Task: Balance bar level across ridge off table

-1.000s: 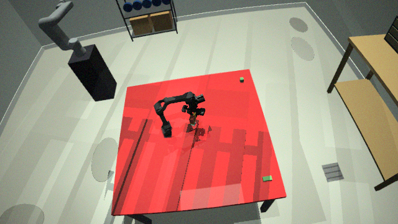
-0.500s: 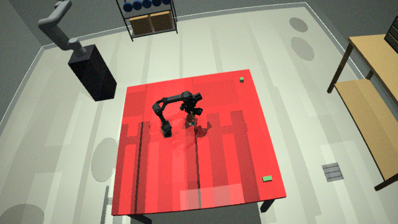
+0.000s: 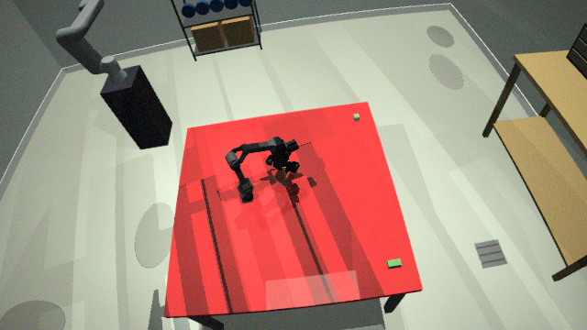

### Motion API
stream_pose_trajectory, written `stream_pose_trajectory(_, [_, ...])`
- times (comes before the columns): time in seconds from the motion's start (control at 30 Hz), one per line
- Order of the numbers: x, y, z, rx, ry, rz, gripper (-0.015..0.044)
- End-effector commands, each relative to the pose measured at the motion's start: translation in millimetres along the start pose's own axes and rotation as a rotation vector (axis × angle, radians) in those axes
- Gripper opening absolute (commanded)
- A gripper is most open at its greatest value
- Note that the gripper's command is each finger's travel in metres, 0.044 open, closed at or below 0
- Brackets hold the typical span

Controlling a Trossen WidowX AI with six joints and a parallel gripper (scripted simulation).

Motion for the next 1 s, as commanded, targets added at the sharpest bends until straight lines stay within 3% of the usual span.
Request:
stream_pose_trajectory(0.0, [6.5, -0.8, -0.3, 0.003, 0.000, -0.002, 0.0000])
stream_pose_trajectory(0.97, [13.0, -1.5, -0.7, 0.004, 0.000, -0.002, 0.0000])
Point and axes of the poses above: the point midway between the two fingers, 35 mm back from their tips, its own x axis out along the fingers, its own y axis across the jaws, z = x × y, the point moved 2 cm from there along -x, back along the fingers, and after that the axes turned 10 degrees about x, right-handed, at the moved point
